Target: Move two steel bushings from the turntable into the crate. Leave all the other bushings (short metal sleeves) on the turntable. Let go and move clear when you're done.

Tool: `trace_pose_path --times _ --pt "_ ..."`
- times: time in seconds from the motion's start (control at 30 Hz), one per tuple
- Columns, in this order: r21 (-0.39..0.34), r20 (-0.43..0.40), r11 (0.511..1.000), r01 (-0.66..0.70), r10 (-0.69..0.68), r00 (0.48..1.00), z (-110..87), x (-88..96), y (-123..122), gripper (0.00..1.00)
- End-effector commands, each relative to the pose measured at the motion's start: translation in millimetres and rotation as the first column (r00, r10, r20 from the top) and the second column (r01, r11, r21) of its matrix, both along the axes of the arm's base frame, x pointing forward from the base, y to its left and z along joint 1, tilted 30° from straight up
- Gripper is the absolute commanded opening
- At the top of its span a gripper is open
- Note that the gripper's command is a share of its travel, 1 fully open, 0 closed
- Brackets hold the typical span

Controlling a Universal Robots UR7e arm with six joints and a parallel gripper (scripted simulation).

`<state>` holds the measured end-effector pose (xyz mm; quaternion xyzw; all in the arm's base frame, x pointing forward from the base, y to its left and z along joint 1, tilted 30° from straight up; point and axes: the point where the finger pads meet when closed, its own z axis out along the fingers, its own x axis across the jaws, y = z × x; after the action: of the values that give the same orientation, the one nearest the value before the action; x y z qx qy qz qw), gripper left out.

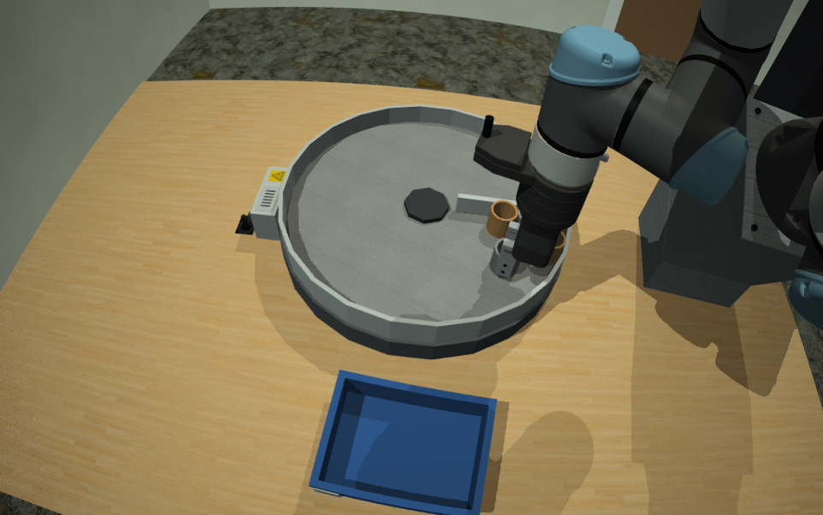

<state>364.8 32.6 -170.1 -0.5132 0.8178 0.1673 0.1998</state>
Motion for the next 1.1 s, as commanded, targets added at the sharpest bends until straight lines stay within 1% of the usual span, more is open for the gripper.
trace_pose_path --times 0.0,1.07 --pt "-0.004 0.005 1.0 0.001 -0.001 1.0 0.2 3.8 -1.0 0.45" --pt "-0.004 0.005 1.0 0.001 -0.001 1.0 1.0 2.7 1.8 0.45"
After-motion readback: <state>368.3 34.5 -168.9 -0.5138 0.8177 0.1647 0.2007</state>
